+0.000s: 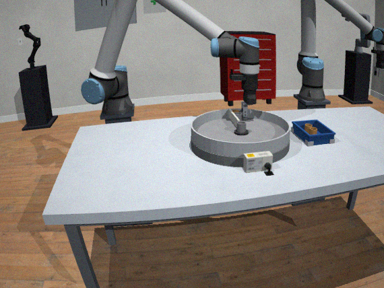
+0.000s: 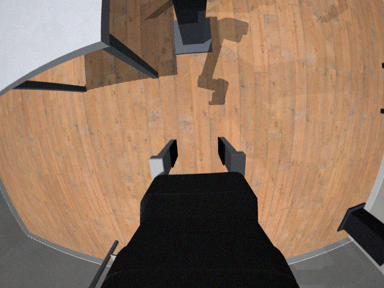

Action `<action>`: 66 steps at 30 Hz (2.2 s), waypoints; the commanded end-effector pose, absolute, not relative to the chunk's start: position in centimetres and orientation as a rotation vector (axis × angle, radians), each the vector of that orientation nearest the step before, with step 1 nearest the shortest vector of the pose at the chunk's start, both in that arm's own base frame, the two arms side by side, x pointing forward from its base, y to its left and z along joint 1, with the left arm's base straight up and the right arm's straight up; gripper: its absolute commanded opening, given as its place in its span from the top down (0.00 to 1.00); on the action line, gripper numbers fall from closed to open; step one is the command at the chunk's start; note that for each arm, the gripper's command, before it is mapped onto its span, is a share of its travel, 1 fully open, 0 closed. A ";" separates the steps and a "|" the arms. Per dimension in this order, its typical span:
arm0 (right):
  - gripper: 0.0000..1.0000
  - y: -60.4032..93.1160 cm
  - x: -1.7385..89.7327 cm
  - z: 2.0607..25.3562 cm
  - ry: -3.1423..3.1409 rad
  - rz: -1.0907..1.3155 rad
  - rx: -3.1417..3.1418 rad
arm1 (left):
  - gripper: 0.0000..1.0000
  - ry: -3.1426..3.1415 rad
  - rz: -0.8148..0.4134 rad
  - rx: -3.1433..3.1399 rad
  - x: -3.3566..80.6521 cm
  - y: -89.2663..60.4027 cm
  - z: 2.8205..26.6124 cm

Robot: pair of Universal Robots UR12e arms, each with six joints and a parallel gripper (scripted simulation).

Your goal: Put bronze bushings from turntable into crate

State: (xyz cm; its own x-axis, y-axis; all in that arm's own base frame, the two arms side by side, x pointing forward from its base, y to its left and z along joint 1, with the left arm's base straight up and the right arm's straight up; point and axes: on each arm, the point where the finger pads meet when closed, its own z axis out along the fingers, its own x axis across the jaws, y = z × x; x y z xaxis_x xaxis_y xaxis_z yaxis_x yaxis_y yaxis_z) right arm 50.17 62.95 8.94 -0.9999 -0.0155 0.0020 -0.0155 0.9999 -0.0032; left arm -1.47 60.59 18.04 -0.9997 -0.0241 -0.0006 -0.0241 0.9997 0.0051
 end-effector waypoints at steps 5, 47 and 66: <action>0.64 63.0 50.4 9.1 -3.143 -0.004 0.023 | 0.00 3.141 0.000 -0.043 -1.6 60.4 17.7; 1.00 63.0 50.4 9.1 -3.142 -0.003 0.023 | 0.00 3.141 0.000 -0.043 -1.6 60.4 17.7; 1.00 63.0 50.4 9.1 -3.142 -0.003 0.023 | 0.00 3.141 0.000 -0.043 -1.6 60.4 17.7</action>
